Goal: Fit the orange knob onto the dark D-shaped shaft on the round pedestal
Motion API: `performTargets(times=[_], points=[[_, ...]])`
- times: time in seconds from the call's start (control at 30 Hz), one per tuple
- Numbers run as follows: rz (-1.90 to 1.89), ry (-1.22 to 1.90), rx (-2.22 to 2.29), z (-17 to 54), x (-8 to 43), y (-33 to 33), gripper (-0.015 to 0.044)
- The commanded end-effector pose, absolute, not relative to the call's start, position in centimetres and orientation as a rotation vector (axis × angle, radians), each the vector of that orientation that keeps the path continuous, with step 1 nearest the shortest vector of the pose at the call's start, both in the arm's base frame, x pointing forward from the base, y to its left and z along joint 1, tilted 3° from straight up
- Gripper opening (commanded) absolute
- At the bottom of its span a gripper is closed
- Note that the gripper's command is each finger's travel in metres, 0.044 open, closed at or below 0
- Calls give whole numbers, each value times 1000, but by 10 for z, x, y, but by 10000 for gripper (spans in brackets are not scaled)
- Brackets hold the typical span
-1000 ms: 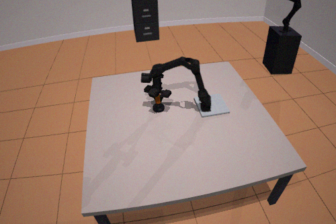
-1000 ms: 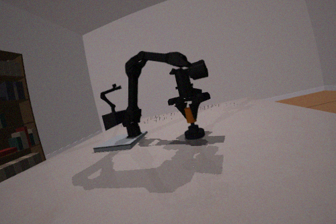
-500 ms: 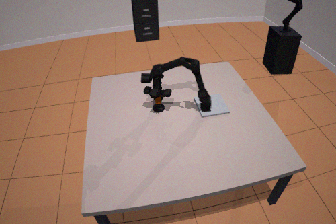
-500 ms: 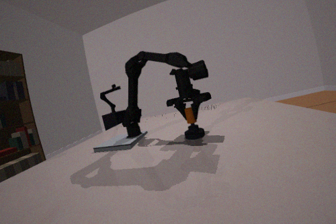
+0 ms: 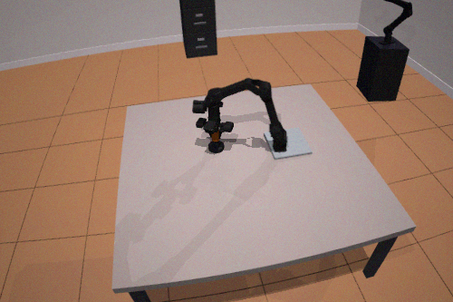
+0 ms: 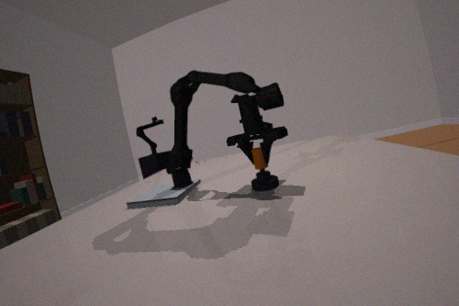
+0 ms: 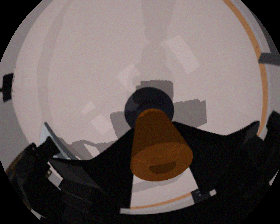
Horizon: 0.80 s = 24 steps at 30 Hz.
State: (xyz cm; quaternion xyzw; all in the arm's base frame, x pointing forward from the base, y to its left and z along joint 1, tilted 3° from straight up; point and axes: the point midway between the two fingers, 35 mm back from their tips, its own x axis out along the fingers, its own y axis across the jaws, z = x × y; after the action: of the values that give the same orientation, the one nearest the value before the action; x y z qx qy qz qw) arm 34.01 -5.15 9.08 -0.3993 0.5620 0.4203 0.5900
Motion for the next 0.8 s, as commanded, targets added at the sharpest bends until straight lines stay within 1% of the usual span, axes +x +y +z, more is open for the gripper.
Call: performTargets(times=[0.0, 0.33, 0.57, 0.77], points=[[978, 1309, -936, 90, 341, -52, 0], [978, 1309, -936, 95, 340, -52, 0], [1123, 1227, -1087, 93, 340, -52, 0], [1130, 1222, -1094, 93, 340, -52, 0]])
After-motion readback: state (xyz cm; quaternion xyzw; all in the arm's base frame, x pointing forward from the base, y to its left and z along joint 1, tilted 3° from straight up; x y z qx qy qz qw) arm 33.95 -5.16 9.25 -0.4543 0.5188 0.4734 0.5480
